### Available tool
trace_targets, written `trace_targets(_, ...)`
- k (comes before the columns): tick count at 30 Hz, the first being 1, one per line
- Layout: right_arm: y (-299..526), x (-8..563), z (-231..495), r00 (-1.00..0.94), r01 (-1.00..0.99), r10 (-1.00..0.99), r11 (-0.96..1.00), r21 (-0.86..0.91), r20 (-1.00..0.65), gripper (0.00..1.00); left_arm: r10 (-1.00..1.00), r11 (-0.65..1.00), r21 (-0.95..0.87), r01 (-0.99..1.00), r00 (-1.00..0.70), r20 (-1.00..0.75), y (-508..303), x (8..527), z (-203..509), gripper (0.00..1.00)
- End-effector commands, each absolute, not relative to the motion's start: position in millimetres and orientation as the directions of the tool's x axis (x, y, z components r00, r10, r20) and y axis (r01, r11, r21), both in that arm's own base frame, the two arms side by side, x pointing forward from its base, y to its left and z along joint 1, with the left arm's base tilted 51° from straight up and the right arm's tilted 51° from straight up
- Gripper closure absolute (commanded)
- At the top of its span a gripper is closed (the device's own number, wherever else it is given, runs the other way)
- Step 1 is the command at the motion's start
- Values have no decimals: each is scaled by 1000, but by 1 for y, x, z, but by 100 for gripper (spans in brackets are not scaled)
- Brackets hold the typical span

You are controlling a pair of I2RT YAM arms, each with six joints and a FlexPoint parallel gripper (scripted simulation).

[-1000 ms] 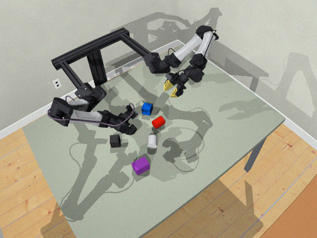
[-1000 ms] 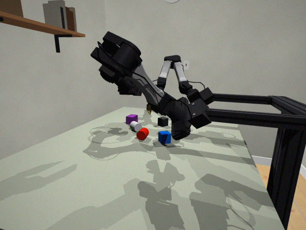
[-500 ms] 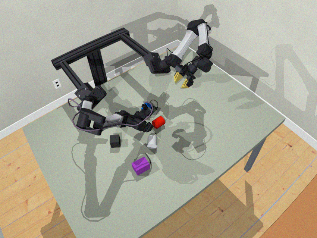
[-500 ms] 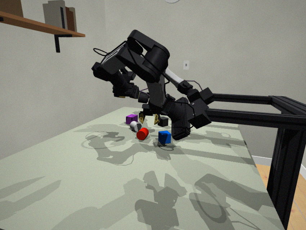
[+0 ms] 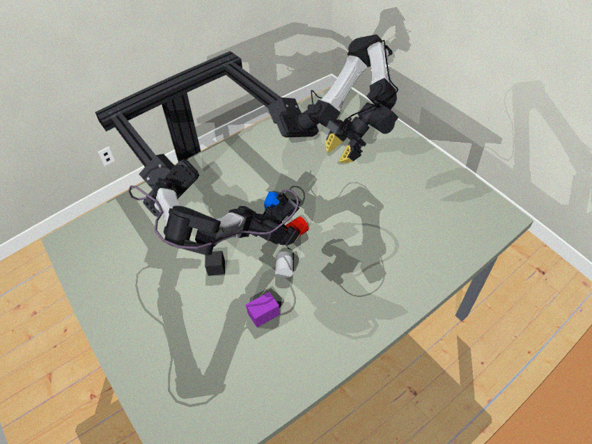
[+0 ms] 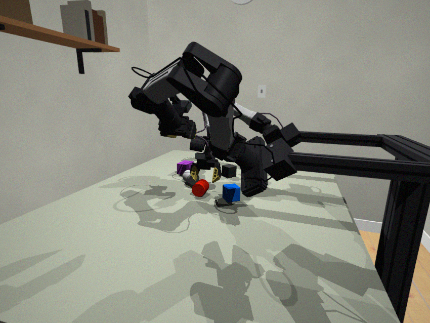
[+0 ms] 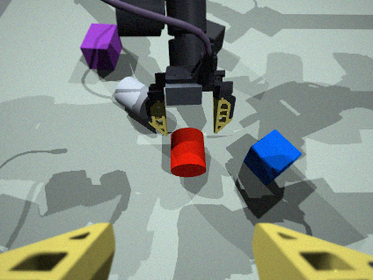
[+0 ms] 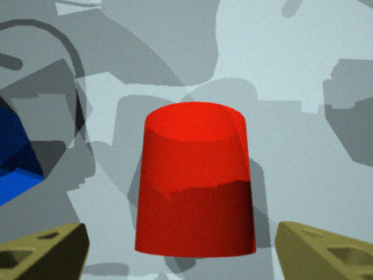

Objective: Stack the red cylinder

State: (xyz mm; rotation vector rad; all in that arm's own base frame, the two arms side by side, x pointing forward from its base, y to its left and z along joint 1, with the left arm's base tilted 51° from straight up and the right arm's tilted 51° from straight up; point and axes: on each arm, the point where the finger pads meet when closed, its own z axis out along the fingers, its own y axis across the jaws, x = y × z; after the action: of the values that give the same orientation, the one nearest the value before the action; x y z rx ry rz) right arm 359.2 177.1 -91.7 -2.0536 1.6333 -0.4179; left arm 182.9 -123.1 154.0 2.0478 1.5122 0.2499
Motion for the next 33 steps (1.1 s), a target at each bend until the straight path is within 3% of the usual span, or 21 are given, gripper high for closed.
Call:
trace_targets(1, 187, 382, -102, 252, -803, -965, -167, -572, -72, 18, 921, -204, 542, 815, 347, -176, -121, 180, 152, 39)
trace_targets(5, 194, 386, -115, 259, -802, -963, -171, -572, -75, 27, 921, -204, 542, 815, 347, -176, -121, 180, 152, 39)
trace_targets(9, 193, 393, -117, 254, -809, -965, -173, -561, -69, 19, 921, -204, 542, 815, 347, -176, -121, 180, 152, 39)
trace_targets(14, 191, 394, -116, 248, -803, -966, -162, -573, -75, 24, 921, -204, 542, 815, 347, -176, -121, 180, 152, 39)
trace_targets(24, 196, 390, -117, 257, -800, -963, -169, -575, -74, 52, 921, -204, 542, 815, 347, -176, -121, 180, 152, 39)
trace_targets(33, 212, 372, -94, 257, -801, -964, -174, -573, -67, 52, 921, -204, 542, 815, 347, -176, -121, 180, 152, 39)
